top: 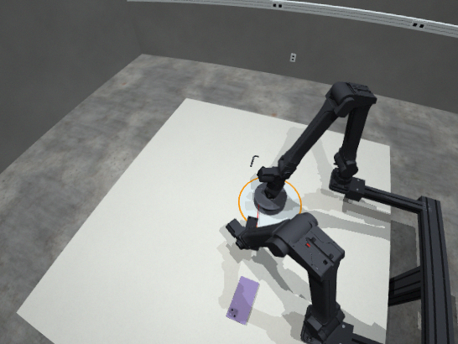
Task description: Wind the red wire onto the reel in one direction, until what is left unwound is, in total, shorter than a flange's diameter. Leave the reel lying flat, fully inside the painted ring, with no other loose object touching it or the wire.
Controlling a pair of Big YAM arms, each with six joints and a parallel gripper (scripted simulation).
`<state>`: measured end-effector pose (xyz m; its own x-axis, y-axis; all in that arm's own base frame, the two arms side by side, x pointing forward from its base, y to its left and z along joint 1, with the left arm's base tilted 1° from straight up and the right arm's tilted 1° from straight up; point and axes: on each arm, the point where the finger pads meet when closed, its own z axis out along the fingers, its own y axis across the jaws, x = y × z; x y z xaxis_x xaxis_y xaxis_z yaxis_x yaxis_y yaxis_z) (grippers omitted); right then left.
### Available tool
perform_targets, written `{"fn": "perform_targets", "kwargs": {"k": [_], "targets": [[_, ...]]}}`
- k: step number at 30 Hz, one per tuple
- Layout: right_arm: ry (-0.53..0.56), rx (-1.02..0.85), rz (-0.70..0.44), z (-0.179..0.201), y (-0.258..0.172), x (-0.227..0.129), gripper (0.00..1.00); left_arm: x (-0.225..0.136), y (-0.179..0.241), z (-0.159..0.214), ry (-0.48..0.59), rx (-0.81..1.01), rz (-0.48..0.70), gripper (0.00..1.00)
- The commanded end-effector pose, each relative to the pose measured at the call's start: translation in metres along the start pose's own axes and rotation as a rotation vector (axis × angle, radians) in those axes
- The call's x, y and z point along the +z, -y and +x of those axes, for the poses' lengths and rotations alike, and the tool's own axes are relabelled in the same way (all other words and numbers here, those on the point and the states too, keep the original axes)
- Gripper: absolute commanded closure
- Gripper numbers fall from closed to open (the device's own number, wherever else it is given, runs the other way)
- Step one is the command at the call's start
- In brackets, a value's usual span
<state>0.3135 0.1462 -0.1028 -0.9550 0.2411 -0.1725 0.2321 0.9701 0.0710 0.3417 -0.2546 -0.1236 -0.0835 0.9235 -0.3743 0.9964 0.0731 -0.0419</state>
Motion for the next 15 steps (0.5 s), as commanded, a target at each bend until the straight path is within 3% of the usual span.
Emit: {"fn": "perform_targets", "kwargs": {"k": [1,8,11,13,15], "targets": [[-0.021,0.346,0.046,0.0223,0.0172,0.0192,0.48,0.0146,-0.0048,-0.0073,0.020,0.041,-0.006,1.00],[0.000,0.687,0.060,0.0223,0.0172,0.0192,0.48,0.0181,0.0006,-0.0051,0.026,0.065,-0.007,1.00],[-0.002,0.828,0.070,0.0223,0.0172,0.0192,0.58,0.0187,0.0028,-0.0055,0.033,0.066,-0.007,1.00],[-0.002,0.828,0.070,0.0223,0.0172,0.0192,0.58,0.0187,0.0028,-0.0055,0.033,0.066,-0.007,1.00],[-0.022,1.010,0.092,0.0223,0.0172,0.0192,0.65,0.0195,0.0050,-0.0057,0.039,0.065,0.000,1.00]]}}
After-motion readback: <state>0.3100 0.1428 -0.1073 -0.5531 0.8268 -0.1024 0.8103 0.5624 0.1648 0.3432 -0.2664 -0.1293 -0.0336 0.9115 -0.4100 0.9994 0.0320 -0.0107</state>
